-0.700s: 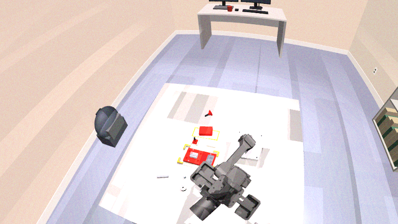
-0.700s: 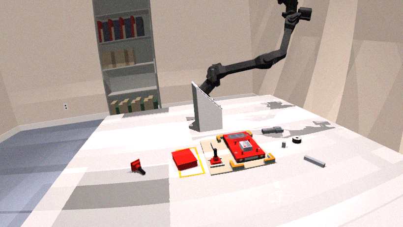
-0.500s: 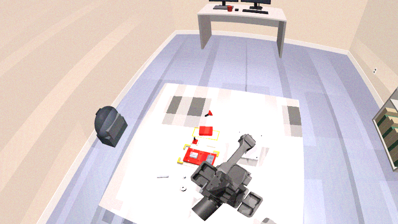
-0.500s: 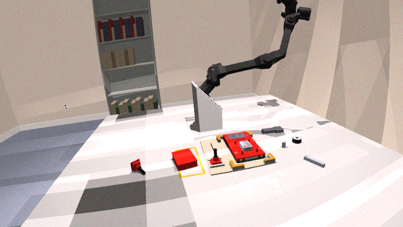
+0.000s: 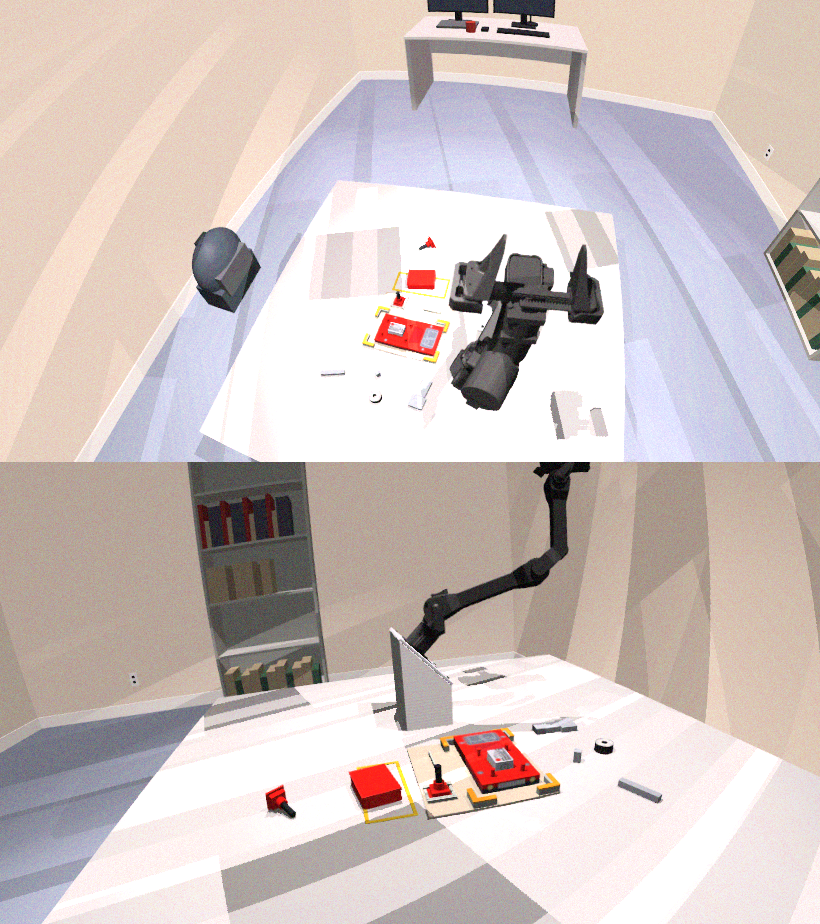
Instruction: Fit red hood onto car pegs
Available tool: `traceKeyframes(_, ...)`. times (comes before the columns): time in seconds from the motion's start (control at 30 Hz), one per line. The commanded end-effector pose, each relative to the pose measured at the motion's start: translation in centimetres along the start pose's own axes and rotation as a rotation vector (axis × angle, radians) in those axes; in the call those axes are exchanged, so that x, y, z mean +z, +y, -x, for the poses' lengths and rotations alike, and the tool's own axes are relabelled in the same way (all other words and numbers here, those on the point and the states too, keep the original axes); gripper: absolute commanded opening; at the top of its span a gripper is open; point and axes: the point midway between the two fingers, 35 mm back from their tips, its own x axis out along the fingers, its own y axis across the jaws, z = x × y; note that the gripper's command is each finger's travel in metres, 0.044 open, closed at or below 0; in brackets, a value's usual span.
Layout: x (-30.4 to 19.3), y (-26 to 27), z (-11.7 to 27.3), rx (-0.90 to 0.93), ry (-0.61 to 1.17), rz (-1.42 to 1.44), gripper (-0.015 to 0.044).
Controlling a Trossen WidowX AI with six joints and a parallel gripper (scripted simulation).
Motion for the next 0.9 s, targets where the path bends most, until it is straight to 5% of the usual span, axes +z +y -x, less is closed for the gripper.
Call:
traceKeyframes(0.0,3.0,0.0,-1.4,-0.032,-0.078,-0.089,0.0440)
traceKeyframes(0.87,24.0,-7.7,-4.9,-0.186,-0.652,-0.657,0.0440)
